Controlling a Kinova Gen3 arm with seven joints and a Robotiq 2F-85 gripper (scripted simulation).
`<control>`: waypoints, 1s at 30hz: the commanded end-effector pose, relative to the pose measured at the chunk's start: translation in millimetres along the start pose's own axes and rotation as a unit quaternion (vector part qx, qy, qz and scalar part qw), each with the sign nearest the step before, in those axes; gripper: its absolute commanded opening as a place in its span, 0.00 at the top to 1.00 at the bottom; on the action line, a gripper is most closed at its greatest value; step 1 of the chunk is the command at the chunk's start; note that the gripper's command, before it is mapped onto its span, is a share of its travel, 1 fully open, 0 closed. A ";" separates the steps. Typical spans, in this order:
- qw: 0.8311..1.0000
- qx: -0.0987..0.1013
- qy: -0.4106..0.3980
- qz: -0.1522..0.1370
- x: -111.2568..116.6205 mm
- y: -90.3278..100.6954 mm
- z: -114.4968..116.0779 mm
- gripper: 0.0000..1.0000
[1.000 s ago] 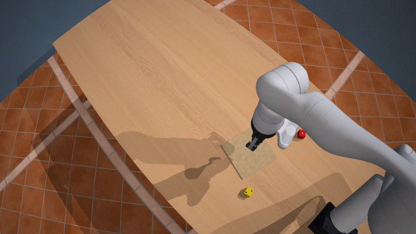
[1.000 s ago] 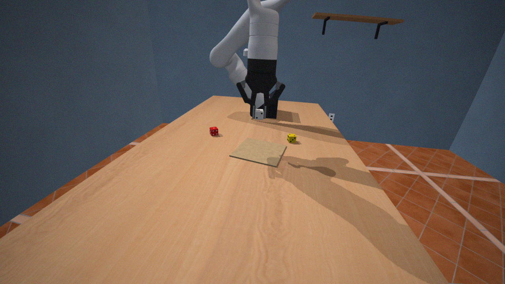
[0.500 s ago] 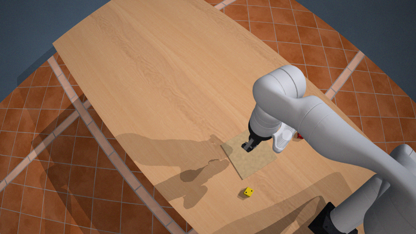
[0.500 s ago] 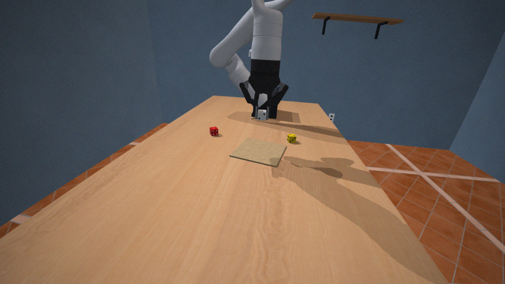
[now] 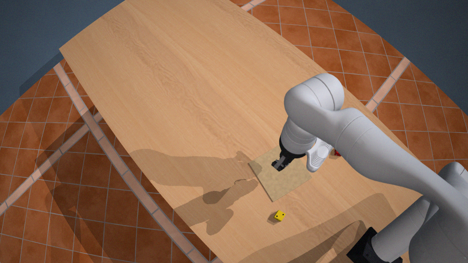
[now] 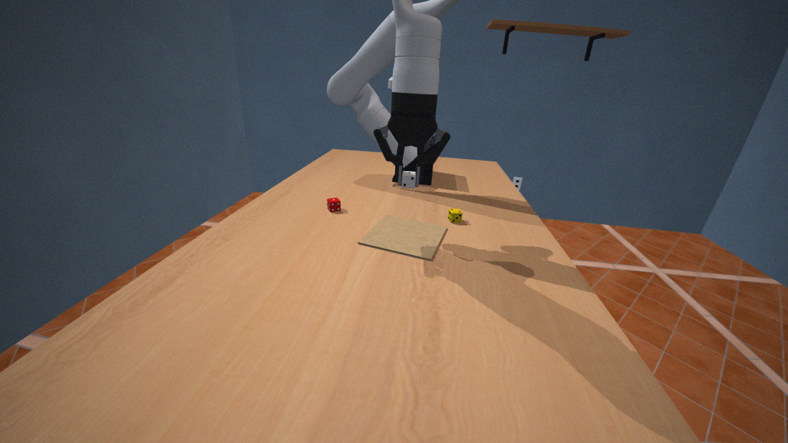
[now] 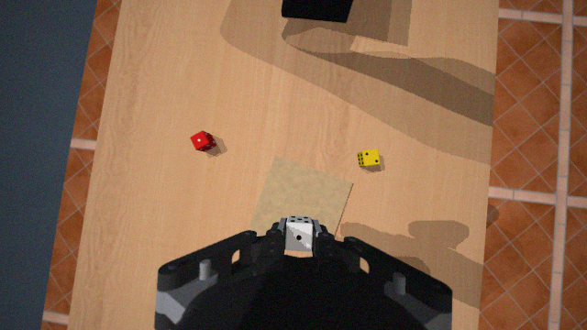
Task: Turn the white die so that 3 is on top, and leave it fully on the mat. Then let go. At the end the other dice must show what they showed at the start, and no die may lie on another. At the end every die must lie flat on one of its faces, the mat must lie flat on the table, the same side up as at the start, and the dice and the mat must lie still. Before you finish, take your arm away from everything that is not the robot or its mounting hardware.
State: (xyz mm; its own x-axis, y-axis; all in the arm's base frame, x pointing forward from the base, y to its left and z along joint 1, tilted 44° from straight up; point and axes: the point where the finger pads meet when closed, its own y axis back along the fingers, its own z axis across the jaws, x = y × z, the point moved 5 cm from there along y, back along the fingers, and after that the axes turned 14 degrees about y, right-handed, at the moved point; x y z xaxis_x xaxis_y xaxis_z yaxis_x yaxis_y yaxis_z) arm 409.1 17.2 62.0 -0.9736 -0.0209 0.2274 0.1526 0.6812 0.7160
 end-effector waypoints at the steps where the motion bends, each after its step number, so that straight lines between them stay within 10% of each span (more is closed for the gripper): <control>1: 1.000 0.000 0.000 -0.001 -0.2 -0.3 0.1 0.79; 30: 1.000 0.000 -0.001 -0.001 -1.5 -89.2 0.8 0.79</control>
State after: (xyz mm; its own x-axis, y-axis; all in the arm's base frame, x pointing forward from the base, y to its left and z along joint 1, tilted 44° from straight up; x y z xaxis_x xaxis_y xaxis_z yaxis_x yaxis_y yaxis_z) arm 398.9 -36.0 0.5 -0.9746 -0.0302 0.2219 0.1433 0.6775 0.7215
